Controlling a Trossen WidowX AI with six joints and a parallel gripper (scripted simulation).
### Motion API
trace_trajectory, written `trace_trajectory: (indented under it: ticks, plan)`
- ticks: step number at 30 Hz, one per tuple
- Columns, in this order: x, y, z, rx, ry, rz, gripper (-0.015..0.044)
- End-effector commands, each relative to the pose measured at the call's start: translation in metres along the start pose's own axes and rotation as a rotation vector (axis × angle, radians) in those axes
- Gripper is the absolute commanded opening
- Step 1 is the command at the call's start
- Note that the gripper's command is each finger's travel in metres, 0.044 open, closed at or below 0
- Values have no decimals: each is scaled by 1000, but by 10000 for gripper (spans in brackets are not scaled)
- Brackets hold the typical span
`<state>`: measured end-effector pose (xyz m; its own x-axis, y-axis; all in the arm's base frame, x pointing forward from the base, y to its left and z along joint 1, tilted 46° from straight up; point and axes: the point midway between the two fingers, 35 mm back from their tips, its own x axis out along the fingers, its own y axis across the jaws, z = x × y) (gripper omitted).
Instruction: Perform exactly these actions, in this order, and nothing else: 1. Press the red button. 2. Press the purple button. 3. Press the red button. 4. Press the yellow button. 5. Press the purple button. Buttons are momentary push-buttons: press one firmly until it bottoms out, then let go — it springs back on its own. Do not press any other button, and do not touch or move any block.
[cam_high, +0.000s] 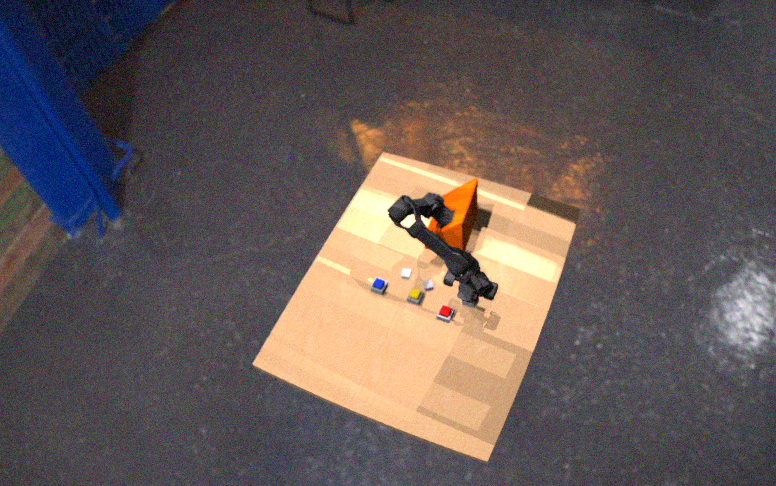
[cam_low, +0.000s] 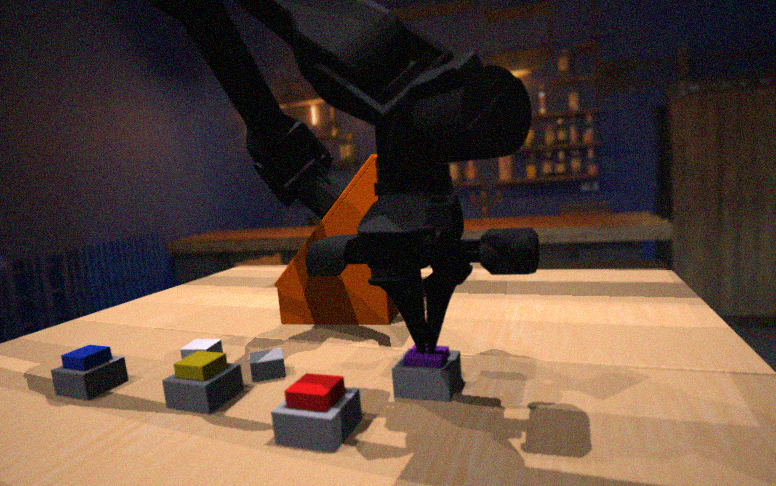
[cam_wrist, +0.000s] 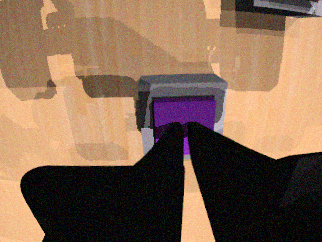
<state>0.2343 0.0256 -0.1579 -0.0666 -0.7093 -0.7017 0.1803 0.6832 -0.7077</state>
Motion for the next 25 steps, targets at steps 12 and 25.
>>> trace_trajectory:
  ticks: [12,25]
  plan:
    - [-32,0,0,-6,-1,-1,20]
    - [-95,33,29,-5,-2,3,309]
